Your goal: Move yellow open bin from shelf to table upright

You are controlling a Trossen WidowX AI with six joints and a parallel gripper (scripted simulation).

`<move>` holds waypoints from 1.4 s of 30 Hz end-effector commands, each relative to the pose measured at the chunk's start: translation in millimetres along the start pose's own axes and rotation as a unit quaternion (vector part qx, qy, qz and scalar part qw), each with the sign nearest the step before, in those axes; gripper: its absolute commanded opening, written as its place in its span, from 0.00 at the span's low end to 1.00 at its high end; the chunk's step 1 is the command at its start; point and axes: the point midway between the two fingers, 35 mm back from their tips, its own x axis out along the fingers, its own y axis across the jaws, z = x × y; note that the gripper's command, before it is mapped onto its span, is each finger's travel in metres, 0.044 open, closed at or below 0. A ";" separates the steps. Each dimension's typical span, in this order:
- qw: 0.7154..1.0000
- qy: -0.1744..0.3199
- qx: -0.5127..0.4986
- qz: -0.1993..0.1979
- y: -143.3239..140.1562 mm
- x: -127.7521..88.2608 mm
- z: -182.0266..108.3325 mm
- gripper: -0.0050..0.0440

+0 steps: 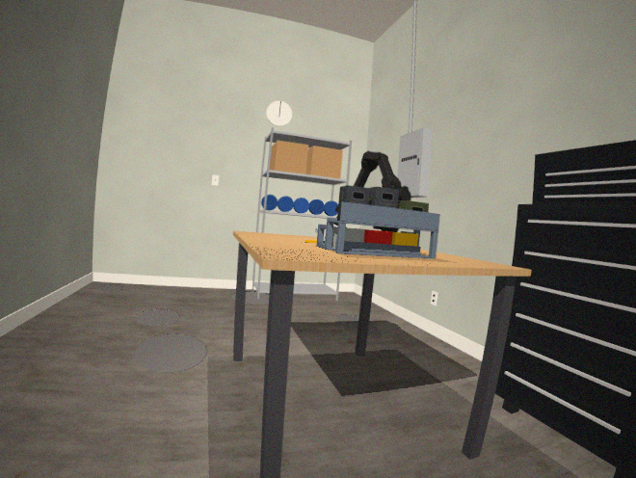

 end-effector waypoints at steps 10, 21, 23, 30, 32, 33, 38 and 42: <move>1.000 0.002 -0.001 0.015 7.6 -15.7 -2.3 0.10; 1.000 0.002 -0.001 0.016 7.7 -21.1 -2.0 0.10; 1.000 0.002 -0.001 0.016 7.7 -21.1 -2.0 0.10; 1.000 0.002 -0.001 0.016 7.7 -21.1 -2.0 0.10; 1.000 0.002 -0.001 0.016 7.7 -21.1 -2.0 0.10; 1.000 0.002 -0.001 0.016 7.7 -21.1 -2.0 0.10; 1.000 0.002 -0.001 0.016 8.1 -25.9 -1.8 0.10; 1.000 0.002 -0.001 0.016 8.1 -25.9 -1.8 0.10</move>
